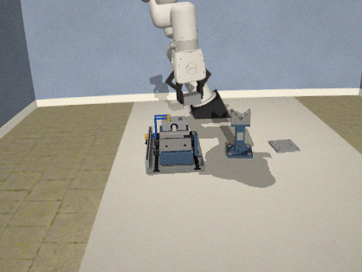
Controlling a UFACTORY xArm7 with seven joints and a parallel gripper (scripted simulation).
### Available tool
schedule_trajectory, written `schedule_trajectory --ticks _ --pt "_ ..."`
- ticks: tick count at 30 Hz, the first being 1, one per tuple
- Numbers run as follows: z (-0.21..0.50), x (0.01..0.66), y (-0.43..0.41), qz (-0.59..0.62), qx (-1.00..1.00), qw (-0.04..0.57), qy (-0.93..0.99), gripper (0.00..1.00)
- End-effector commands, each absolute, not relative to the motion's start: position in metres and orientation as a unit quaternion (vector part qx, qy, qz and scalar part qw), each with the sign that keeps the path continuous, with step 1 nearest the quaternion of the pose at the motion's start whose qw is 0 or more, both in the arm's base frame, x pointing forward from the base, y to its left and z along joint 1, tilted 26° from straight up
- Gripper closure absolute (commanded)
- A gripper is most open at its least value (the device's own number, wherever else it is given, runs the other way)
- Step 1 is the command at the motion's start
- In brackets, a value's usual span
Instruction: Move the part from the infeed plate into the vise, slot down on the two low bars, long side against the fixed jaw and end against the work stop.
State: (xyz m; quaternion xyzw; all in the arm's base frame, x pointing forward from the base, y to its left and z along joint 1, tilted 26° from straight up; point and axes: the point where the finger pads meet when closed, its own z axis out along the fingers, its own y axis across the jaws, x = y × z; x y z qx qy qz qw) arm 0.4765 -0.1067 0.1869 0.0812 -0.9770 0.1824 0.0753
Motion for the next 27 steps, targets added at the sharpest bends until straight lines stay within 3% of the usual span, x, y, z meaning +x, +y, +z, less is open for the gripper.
schedule_trajectory --ticks 1,27 --pt "0.199 0.477 -0.12 0.192 0.04 0.06 -0.979 1.0" --pt "0.228 0.472 -0.16 0.218 -0.07 0.027 -0.973 1.0"
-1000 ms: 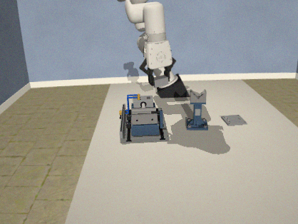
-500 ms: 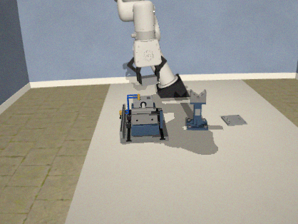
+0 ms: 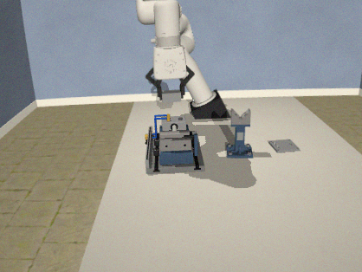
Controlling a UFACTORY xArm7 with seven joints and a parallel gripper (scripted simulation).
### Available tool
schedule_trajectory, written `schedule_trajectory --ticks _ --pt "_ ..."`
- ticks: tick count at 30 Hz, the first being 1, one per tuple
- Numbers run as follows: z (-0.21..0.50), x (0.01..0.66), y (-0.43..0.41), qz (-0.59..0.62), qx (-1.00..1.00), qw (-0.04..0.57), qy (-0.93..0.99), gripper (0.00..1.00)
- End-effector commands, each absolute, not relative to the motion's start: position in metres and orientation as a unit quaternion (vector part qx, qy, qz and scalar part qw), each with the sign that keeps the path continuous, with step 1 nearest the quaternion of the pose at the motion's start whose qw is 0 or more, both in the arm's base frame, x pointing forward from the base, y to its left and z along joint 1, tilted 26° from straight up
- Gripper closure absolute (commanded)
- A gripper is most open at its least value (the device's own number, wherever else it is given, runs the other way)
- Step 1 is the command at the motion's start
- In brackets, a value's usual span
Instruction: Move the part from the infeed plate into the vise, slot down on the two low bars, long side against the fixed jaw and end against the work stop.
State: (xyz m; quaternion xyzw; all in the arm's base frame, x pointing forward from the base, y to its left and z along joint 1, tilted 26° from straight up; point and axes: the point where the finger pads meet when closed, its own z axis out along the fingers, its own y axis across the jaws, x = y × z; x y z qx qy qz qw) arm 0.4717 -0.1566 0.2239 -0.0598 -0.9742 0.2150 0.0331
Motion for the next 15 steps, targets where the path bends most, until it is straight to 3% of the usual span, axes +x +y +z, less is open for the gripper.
schedule_trajectory --ticks 1,15 --pt "0.2289 0.4722 -0.1605 0.219 -0.072 0.027 -0.973 1.0" --pt "0.2327 0.4713 -0.1655 0.222 -0.086 0.022 -0.971 1.0"
